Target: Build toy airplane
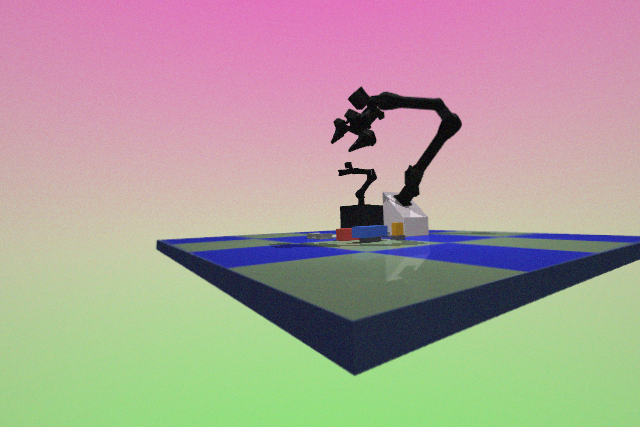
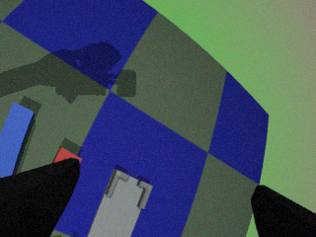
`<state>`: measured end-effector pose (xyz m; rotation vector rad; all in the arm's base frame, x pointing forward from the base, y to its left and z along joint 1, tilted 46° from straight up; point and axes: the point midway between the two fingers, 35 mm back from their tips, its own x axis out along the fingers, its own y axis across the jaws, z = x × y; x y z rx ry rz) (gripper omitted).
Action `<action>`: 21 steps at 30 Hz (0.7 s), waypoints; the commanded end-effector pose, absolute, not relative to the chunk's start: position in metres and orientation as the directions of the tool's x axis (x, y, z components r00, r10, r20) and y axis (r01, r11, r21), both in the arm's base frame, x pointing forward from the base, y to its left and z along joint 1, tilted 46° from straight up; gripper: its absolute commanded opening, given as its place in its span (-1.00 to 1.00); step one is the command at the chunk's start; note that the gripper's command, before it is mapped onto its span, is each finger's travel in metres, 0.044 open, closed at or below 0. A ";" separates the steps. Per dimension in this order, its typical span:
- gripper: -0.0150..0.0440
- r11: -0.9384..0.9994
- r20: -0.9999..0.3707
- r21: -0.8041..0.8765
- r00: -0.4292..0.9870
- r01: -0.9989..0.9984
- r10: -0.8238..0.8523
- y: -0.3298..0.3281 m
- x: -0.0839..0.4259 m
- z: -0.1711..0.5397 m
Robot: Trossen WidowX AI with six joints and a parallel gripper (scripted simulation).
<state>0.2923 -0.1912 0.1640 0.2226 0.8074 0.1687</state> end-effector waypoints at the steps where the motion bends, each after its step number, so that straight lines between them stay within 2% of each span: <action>1: 1.00 0.898 -0.731 0.435 0.559 -0.057 0.390 -0.151 0.298 0.119; 6: 1.00 0.784 -0.739 0.621 0.338 0.005 0.583 -0.089 0.292 0.064; 11: 1.00 0.694 -0.703 0.711 0.120 0.113 0.701 -0.036 0.271 0.026; 21: 1.00 0.692 -0.702 0.712 0.112 0.118 0.704 -0.016 0.274 0.006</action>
